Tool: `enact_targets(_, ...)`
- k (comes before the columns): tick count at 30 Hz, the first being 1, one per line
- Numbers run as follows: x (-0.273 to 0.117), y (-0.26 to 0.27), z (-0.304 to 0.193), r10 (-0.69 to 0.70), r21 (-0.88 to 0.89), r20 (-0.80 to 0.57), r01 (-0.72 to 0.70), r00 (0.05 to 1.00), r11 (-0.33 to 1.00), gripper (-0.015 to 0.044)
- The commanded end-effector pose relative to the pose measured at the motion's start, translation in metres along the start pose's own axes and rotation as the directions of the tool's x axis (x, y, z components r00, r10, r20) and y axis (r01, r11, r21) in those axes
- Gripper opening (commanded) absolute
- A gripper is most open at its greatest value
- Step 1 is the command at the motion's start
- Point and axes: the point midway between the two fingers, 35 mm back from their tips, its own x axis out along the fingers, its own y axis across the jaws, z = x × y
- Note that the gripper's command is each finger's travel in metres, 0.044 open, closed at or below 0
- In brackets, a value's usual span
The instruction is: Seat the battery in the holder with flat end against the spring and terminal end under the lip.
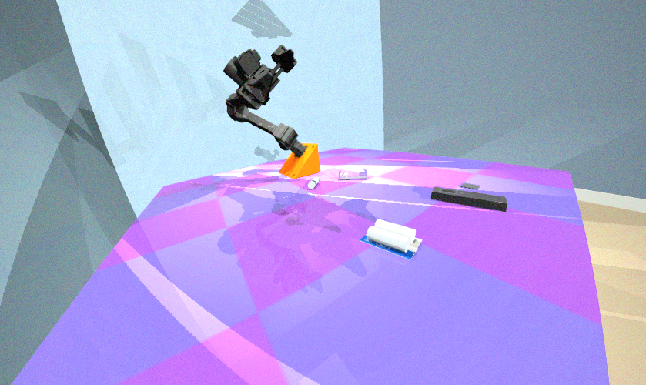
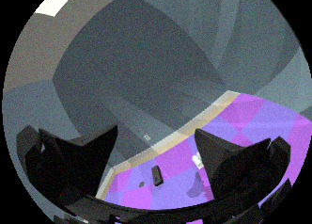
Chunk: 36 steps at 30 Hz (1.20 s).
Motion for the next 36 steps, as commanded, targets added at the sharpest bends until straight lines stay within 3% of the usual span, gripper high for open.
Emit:
enact_targets(1, 0.001, -0.001, -0.003, -0.005, -0.016, -0.014, 0.005, 1.000, 1.000, 0.0374)
enact_targets(4, 0.014, -0.010, -0.048, -0.079, -0.253, -0.206, 0.024, 0.975, 0.967, 0.0295)
enact_targets(6, 0.018, -0.018, -0.086, -0.141, -0.446, -0.364, -0.039, 0.921, 0.894, 0.0242)
enact_targets(9, 0.013, -0.029, -0.137, -0.231, -0.645, -0.558, -0.243, 0.797, 0.724, 0.0240)
enact_targets(13, -0.003, -0.040, -0.183, -0.325, -0.690, -0.713, -0.540, 0.621, 0.481, 0.0240)
enact_targets(17, -0.024, -0.051, -0.217, -0.414, -0.550, -0.801, -0.805, 0.433, 0.221, 0.0240)
enact_targets(21, -0.051, -0.062, -0.242, -0.511, -0.226, -0.830, -0.972, 0.223, -0.058, 0.0240)
enact_targets(24, -0.074, -0.072, -0.255, -0.592, 0.127, -0.804, -0.956, 0.057, -0.264, 0.0240)
enact_targets(26, -0.089, -0.078, -0.259, -0.645, 0.368, -0.763, -0.850, -0.044, -0.377, 0.0240)
enact_targets(28, -0.095, -0.081, -0.260, -0.670, 0.473, -0.737, -0.774, -0.087, -0.420, 0.0240)
enact_targets(36, -0.096, -0.081, -0.260, -0.672, 0.481, -0.735, -0.768, -0.090, -0.423, 0.0240)
